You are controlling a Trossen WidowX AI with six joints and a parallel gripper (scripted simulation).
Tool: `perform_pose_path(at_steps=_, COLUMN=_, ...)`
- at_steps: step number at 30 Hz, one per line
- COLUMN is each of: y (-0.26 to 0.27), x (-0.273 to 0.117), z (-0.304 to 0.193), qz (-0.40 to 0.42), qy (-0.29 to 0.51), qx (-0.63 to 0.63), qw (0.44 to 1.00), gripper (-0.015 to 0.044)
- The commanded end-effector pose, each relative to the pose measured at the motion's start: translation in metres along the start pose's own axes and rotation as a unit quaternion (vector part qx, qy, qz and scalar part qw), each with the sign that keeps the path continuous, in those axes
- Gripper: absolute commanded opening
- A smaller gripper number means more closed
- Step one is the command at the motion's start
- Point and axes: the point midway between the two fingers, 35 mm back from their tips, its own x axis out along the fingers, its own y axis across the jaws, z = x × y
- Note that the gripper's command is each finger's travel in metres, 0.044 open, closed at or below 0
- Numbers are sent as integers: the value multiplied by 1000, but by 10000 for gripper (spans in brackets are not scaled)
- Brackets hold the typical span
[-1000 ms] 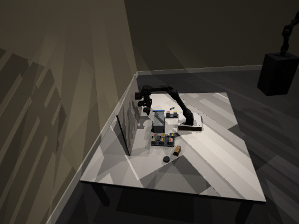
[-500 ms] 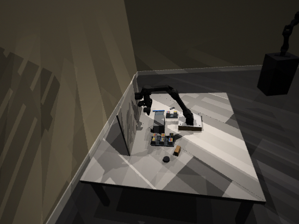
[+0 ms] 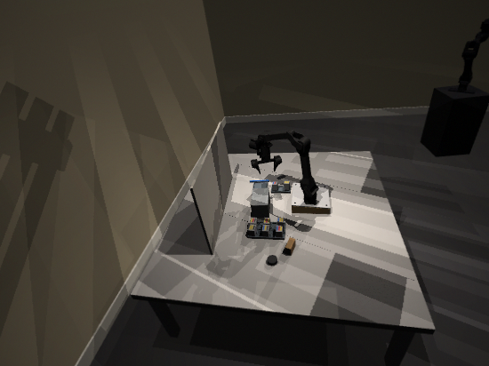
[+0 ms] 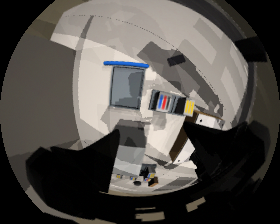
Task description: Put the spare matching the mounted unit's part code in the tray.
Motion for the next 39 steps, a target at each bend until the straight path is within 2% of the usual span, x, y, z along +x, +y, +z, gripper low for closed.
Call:
perform_pose_path(at_steps=1, y=-44, x=16, z=7, qz=-7, qy=-1, qx=147, qw=989, gripper=440)
perform_pose_path(at_steps=7, y=-47, x=17, z=7, qz=-7, qy=-2, qx=155, qw=988, gripper=440)
perform_pose_path(at_steps=12, y=-47, x=48, z=7, qz=-7, qy=-2, qx=155, qw=988, gripper=309)
perform_pose_path(at_steps=13, y=-47, x=55, z=7, qz=-7, qy=-2, qx=155, qw=988, gripper=300)
perform_pose_path(at_steps=39, y=-46, x=84, z=9, qz=-7, qy=-2, qx=155, qw=988, gripper=300)
